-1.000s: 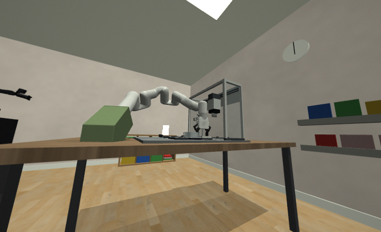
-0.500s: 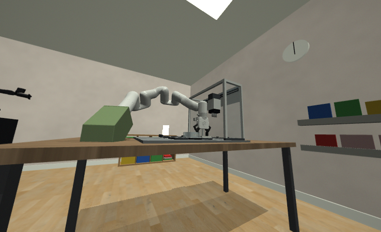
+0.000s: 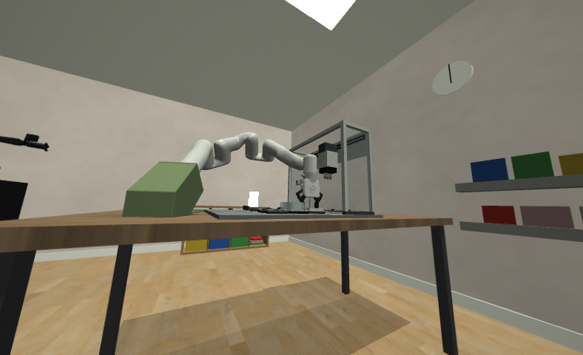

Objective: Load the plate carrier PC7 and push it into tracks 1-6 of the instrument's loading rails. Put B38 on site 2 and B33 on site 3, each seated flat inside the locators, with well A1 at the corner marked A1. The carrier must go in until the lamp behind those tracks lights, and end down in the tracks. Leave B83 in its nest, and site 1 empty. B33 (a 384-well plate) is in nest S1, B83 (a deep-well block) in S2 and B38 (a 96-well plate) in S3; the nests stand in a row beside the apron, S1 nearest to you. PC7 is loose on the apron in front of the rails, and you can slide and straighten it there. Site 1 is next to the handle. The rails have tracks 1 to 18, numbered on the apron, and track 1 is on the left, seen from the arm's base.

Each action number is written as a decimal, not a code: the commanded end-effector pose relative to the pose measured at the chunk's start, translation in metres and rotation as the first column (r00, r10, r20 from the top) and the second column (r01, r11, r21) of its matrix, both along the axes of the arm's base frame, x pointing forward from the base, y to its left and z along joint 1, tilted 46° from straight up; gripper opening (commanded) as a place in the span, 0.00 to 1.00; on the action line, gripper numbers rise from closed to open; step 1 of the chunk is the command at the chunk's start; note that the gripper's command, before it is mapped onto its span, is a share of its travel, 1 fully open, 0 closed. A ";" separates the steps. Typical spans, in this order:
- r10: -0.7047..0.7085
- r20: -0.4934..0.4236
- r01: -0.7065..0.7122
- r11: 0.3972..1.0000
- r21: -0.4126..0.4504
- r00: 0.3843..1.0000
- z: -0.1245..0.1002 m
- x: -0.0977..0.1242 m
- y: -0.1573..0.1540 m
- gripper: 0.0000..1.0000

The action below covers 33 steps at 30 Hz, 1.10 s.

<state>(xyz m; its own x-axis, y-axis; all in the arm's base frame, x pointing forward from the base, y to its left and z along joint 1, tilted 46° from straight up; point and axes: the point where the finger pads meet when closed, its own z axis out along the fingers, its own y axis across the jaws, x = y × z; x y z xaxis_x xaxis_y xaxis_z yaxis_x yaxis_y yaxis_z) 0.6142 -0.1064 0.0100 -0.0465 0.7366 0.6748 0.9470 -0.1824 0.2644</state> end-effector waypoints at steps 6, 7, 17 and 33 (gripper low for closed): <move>-0.002 0.003 0.002 1.000 -0.002 1.000 0.002 0.001 -0.002 0.00; -0.002 0.003 0.002 1.000 -0.002 1.000 0.002 0.001 -0.002 0.00; -0.002 0.003 0.002 1.000 -0.002 1.000 0.005 -0.001 -0.005 0.00; -0.002 0.003 0.002 1.000 -0.002 1.000 0.012 -0.004 -0.011 0.00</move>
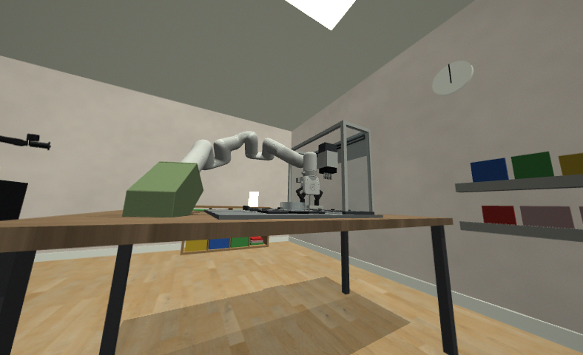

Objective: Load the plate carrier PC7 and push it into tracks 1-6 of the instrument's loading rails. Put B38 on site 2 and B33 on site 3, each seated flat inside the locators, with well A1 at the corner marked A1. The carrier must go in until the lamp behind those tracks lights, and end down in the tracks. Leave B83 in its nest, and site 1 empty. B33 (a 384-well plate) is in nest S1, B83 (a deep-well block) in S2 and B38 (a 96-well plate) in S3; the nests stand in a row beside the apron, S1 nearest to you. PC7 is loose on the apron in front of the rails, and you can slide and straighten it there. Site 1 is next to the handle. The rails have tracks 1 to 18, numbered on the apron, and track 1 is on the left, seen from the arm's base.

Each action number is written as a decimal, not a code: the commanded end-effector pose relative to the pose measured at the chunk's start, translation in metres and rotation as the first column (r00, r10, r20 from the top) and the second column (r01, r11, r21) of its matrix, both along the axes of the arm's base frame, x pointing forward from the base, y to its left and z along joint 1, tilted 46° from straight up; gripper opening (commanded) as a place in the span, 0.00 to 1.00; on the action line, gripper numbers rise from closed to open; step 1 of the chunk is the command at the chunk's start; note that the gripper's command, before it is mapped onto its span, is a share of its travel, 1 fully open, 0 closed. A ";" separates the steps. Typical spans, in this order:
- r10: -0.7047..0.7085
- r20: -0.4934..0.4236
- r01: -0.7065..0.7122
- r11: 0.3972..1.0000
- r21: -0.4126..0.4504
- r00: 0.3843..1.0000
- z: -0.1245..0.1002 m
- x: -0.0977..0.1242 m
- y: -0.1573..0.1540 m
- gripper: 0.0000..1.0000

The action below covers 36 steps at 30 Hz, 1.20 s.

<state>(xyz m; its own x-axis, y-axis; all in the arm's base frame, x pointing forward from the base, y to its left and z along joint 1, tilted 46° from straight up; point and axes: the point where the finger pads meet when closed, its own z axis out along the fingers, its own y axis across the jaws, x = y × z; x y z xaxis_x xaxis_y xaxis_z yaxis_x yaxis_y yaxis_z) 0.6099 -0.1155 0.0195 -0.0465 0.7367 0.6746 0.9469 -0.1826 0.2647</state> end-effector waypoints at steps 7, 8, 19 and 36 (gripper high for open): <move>-0.002 0.003 0.002 1.000 -0.002 1.000 0.005 -0.001 -0.005 0.00; -0.002 0.003 0.002 1.000 -0.002 1.000 0.006 -0.001 -0.006 0.00; -0.002 0.003 0.002 1.000 -0.002 1.000 0.008 -0.002 -0.008 0.00; -0.002 0.003 0.002 1.000 -0.002 1.000 0.025 -0.010 -0.024 0.00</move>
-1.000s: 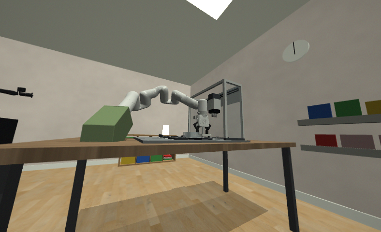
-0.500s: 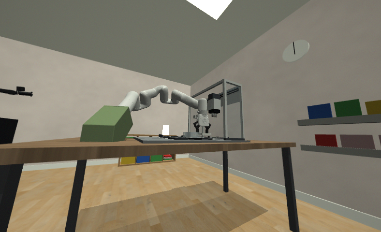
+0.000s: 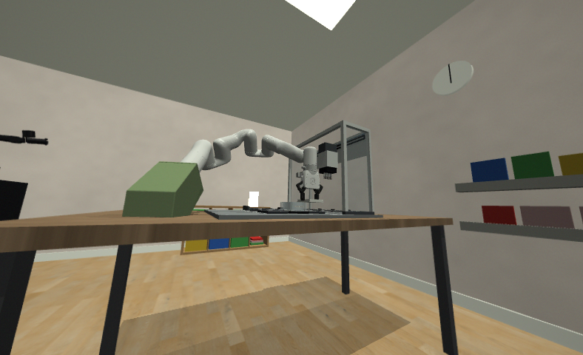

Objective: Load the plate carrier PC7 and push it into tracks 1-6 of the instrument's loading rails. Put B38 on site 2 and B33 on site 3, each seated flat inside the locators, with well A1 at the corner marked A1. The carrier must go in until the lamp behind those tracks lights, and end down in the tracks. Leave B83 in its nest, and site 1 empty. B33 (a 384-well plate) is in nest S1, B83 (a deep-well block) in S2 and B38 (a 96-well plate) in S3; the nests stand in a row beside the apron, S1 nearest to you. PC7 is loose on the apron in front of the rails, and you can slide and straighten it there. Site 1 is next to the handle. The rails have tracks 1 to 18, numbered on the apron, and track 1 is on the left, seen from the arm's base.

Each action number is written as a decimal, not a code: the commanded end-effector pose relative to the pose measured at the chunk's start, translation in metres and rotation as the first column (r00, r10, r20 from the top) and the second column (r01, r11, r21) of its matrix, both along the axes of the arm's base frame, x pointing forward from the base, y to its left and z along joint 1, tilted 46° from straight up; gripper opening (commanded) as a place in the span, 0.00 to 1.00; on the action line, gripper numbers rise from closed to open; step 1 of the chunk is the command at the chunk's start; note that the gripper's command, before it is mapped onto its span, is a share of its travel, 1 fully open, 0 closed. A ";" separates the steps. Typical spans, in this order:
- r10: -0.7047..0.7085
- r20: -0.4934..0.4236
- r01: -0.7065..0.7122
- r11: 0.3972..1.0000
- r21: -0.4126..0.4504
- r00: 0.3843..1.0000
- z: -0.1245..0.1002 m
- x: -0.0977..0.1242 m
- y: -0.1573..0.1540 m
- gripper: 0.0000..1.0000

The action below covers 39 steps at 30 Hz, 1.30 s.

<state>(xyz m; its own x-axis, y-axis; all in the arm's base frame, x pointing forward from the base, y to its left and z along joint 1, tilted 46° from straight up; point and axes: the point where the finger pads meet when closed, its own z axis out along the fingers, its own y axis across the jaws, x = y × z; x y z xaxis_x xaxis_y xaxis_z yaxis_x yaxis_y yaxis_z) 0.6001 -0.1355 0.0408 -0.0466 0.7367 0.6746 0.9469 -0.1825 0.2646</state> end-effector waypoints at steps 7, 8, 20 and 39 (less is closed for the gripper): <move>-0.002 0.003 0.002 1.000 -0.002 1.000 0.012 -0.004 -0.012 0.00; -0.002 0.003 0.002 1.000 -0.002 1.000 0.013 -0.005 -0.013 0.00; -0.002 0.003 0.002 1.000 -0.002 1.000 0.025 -0.010 -0.024 0.00; -0.002 0.003 0.002 1.000 -0.002 1.000 0.044 -0.019 -0.042 0.00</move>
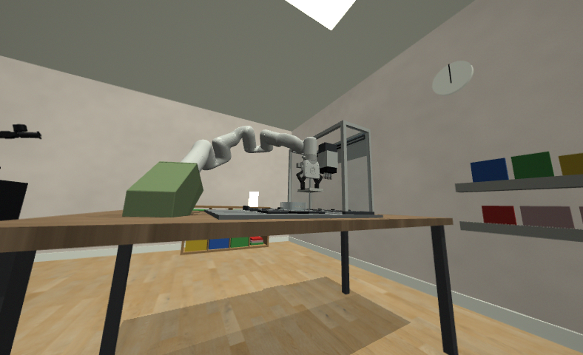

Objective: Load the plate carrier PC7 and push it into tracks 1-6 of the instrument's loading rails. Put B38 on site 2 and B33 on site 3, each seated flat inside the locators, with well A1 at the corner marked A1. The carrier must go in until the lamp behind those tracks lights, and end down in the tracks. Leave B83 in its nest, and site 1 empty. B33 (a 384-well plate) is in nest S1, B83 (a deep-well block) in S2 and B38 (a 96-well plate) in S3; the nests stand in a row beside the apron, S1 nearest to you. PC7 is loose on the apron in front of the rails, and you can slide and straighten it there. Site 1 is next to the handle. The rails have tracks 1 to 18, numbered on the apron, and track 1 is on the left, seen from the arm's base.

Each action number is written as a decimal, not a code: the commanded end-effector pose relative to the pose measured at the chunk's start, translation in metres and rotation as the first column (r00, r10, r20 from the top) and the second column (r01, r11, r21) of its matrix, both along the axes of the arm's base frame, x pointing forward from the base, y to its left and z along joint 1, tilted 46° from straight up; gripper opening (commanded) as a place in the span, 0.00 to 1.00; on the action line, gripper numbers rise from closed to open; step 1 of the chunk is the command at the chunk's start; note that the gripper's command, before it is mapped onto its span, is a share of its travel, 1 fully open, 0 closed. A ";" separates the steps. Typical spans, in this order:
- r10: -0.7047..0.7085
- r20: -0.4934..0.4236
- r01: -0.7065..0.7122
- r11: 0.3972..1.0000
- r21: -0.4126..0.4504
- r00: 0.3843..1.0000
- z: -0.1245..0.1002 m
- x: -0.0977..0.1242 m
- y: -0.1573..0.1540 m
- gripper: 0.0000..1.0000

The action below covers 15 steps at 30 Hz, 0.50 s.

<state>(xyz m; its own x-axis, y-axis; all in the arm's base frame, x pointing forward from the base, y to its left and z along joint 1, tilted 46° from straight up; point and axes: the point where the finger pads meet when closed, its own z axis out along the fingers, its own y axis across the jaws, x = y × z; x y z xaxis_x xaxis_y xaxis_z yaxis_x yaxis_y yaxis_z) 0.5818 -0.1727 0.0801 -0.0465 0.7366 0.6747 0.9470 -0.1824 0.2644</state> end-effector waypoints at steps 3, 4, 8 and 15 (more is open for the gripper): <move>-0.002 0.003 0.002 1.000 -0.002 1.000 0.008 -0.002 -0.008 0.00; -0.002 0.003 0.002 1.000 -0.002 1.000 0.008 -0.002 -0.008 0.00; -0.002 0.003 0.002 1.000 -0.002 1.000 0.008 -0.002 -0.008 0.00; -0.048 -0.041 0.048 0.999 0.018 0.998 0.013 -0.007 0.000 0.00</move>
<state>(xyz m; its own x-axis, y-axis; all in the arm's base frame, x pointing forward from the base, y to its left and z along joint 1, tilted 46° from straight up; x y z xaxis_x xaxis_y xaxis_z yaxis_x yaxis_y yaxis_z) 0.5783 -0.1780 0.0867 -0.0385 0.7349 0.6771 0.9474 -0.1886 0.2586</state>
